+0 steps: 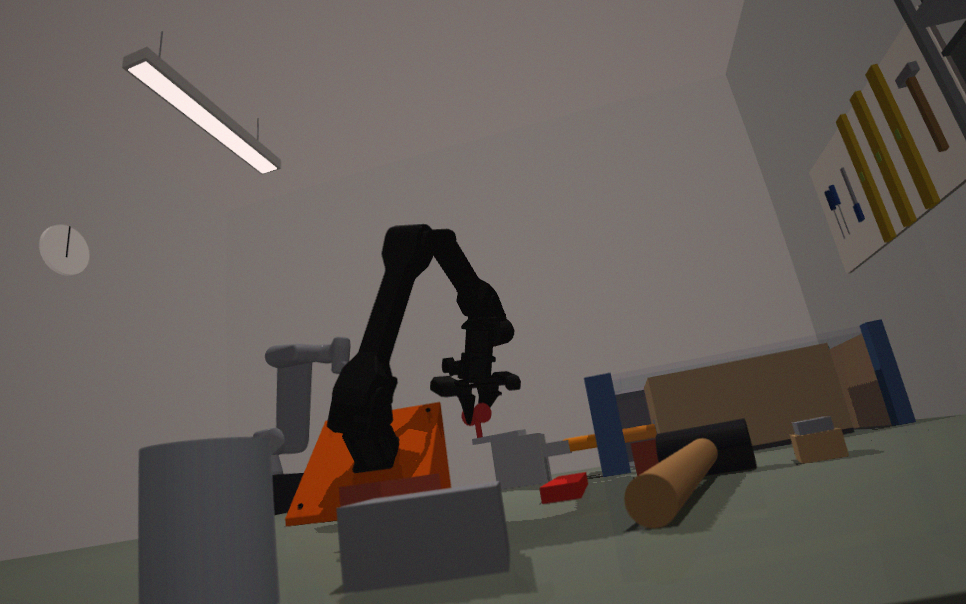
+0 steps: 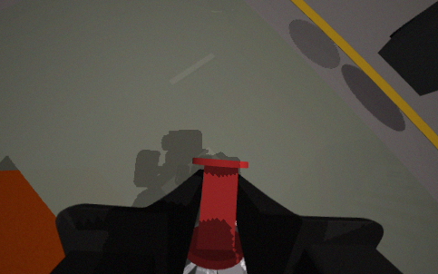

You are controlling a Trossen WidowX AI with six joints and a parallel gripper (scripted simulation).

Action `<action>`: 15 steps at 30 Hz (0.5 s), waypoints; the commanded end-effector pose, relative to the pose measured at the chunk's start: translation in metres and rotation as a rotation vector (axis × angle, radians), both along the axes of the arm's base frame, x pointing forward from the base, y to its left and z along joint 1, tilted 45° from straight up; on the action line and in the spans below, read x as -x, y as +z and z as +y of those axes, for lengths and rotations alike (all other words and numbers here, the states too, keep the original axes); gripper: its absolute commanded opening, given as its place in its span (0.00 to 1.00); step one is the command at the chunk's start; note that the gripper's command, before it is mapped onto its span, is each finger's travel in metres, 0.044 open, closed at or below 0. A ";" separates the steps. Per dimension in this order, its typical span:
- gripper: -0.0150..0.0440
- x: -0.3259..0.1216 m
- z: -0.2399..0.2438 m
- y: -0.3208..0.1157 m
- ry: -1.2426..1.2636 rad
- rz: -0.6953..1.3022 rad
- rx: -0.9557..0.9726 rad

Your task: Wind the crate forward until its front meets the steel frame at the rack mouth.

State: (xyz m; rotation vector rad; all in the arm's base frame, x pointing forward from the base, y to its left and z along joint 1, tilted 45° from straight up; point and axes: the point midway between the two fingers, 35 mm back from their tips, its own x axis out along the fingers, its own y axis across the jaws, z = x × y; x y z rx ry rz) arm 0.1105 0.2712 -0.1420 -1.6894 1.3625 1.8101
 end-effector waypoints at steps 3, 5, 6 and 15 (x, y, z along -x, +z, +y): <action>0.25 0.009 -0.017 0.009 0.000 0.013 0.036; 0.25 0.010 -0.019 0.011 0.000 0.013 0.036; 0.25 0.011 -0.020 0.012 0.000 0.013 0.036; 0.25 0.014 -0.030 0.021 0.000 0.013 0.037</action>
